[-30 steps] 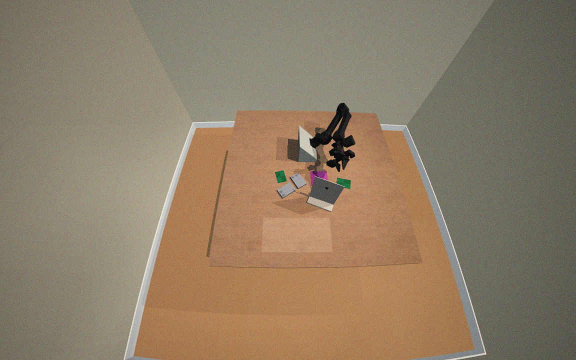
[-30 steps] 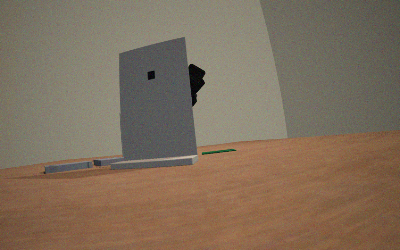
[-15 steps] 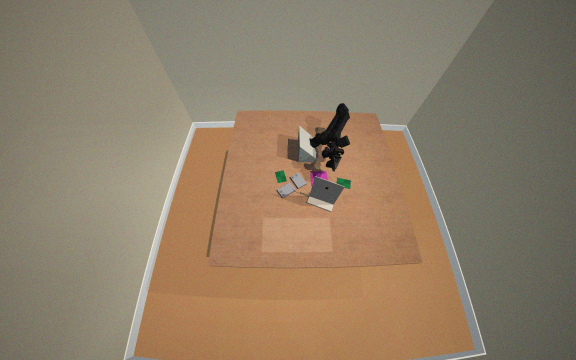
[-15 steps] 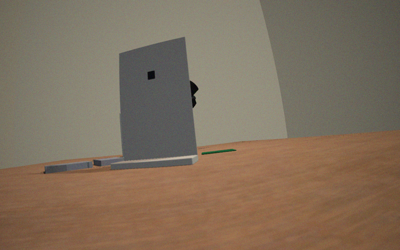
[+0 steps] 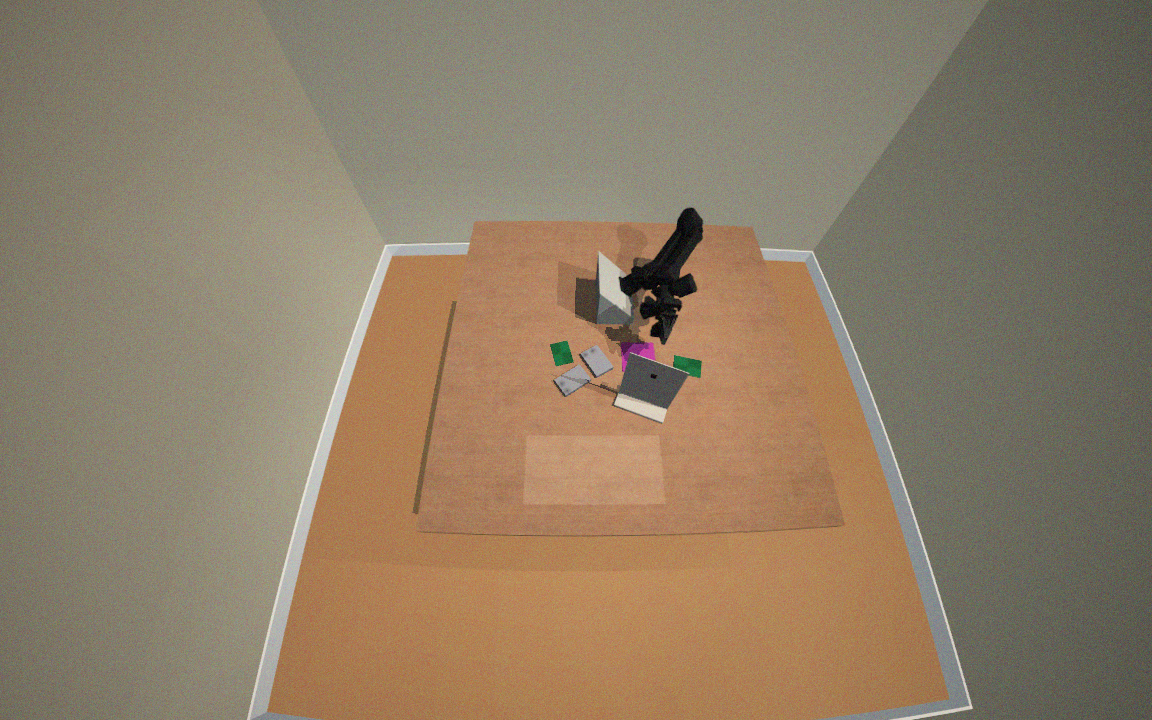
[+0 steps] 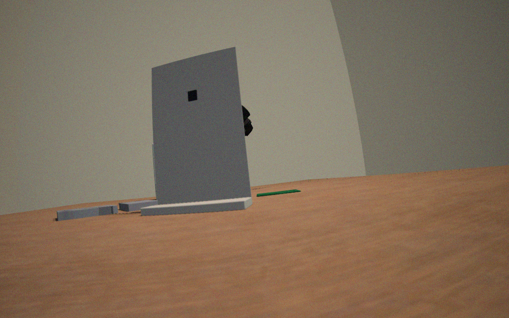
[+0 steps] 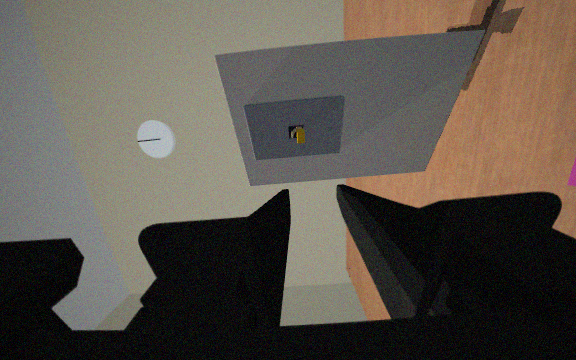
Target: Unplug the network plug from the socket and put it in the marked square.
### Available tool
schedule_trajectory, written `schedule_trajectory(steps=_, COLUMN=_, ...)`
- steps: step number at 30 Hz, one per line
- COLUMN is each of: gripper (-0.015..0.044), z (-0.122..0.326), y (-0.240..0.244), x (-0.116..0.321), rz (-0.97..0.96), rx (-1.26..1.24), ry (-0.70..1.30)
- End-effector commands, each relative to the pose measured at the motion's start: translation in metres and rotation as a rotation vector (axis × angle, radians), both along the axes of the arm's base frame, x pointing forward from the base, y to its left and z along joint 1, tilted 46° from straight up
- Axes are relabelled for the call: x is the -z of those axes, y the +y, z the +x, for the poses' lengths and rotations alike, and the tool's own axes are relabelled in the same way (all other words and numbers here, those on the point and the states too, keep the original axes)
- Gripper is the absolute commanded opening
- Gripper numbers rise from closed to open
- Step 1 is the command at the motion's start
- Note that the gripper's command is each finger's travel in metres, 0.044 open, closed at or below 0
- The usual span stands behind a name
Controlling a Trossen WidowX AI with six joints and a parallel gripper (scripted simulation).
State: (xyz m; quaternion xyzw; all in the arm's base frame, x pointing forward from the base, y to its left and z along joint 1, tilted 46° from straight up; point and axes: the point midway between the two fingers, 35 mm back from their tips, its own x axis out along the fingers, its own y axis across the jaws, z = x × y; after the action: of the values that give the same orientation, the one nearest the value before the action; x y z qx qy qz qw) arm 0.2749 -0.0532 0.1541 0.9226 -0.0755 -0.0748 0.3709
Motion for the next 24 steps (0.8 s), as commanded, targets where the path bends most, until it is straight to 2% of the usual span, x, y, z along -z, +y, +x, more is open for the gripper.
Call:
schedule_trajectory(steps=1, gripper=0.0156, z=0.006, y=-0.002, x=-0.004, rz=0.005, rx=-0.001, ry=-0.011)
schedule_trajectory(steps=24, gripper=0.0156, z=0.041, y=-0.017, x=0.009, rz=0.002, rx=-0.001, ry=-0.01)
